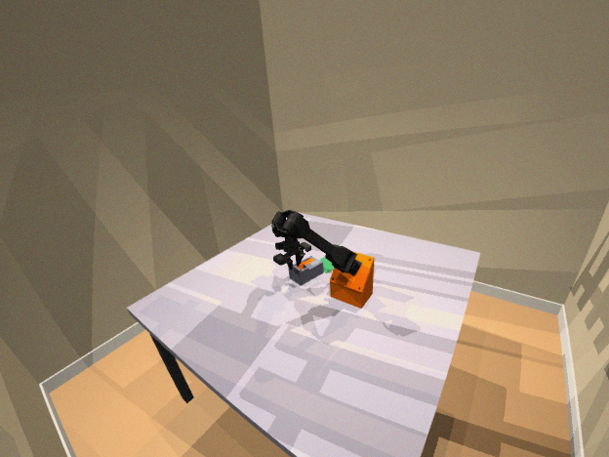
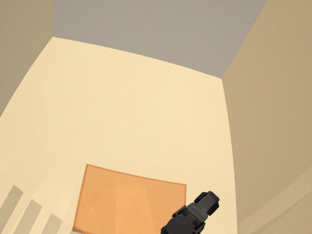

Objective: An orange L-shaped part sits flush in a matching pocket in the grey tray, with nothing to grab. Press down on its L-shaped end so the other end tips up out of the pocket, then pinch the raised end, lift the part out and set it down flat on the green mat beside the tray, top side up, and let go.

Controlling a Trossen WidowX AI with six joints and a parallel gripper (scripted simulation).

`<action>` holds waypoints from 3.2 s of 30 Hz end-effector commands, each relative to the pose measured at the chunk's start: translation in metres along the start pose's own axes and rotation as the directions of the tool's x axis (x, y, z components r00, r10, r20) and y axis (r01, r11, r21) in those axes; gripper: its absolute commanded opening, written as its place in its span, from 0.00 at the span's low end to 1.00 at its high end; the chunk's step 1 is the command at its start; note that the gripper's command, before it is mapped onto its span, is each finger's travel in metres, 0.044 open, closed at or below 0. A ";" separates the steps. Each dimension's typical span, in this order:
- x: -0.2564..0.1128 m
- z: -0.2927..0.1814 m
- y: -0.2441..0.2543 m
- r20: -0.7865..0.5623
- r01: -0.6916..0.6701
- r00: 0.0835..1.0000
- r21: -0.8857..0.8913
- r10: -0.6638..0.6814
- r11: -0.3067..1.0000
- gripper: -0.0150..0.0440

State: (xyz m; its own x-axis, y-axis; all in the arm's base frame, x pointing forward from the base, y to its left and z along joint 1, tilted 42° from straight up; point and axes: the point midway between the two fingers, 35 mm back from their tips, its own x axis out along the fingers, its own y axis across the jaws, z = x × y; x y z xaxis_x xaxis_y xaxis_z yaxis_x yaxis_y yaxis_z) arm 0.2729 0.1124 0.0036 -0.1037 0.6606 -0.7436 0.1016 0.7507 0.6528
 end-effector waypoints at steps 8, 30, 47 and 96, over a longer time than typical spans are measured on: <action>0.014 0.000 0.000 -0.001 -0.005 1.000 0.010 0.005 1.000 0.56; 0.040 -0.001 0.000 -0.002 -0.006 1.000 0.010 0.006 1.000 0.56; 0.026 -0.001 0.012 -0.002 -0.006 1.000 0.010 0.006 1.000 0.56; -0.067 -0.001 -0.001 -0.006 -0.006 1.000 0.020 0.007 1.000 0.56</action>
State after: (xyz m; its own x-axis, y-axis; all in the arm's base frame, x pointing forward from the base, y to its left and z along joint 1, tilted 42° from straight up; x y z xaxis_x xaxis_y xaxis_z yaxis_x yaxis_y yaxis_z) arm 0.2788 0.0675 0.0531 -0.1096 0.6654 -0.7384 0.1204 0.7463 0.6546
